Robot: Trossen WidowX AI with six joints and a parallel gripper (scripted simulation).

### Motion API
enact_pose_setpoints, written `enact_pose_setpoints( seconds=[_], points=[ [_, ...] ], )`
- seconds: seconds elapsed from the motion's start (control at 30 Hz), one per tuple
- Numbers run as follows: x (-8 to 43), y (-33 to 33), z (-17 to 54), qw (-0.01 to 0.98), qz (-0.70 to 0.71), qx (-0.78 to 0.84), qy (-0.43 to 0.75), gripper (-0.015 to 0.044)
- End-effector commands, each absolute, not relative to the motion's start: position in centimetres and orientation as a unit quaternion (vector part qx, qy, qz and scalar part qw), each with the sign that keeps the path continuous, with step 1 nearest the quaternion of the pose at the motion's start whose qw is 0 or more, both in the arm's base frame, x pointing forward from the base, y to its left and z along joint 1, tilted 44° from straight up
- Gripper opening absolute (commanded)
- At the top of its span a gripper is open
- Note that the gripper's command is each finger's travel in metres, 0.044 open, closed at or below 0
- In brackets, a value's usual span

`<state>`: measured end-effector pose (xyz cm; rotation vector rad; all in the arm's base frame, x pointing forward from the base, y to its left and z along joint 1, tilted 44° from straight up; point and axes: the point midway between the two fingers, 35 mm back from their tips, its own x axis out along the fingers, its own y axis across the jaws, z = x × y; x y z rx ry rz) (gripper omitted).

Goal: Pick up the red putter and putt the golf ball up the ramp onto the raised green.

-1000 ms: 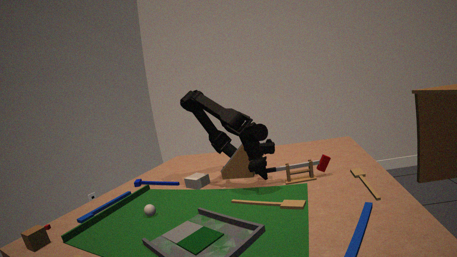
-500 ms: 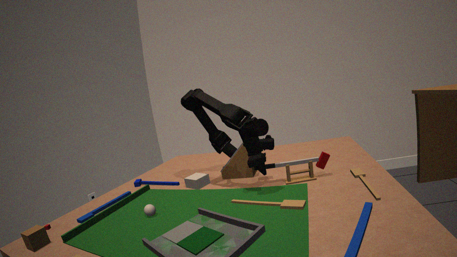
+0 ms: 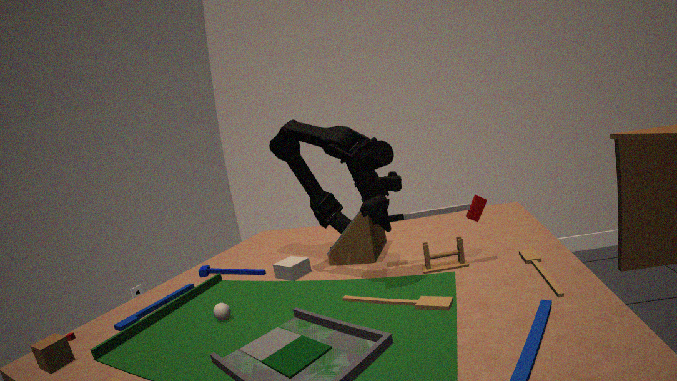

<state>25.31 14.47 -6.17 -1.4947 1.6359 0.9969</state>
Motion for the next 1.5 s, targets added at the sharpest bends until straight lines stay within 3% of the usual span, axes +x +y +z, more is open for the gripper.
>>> enact_pose_setpoints(
  seconds=[0.0,0.7,1.47],
  points=[
    [26.0,13.4,-5.0,0.376,0.347,-0.562,0.65,0.0],
    [28.9,3.0,6.8,0.592,-0.039,-0.354,0.723,0.0],
    [24.2,-8.2,18.2,0.671,-0.442,-0.076,0.59,0.0]
  ],
)
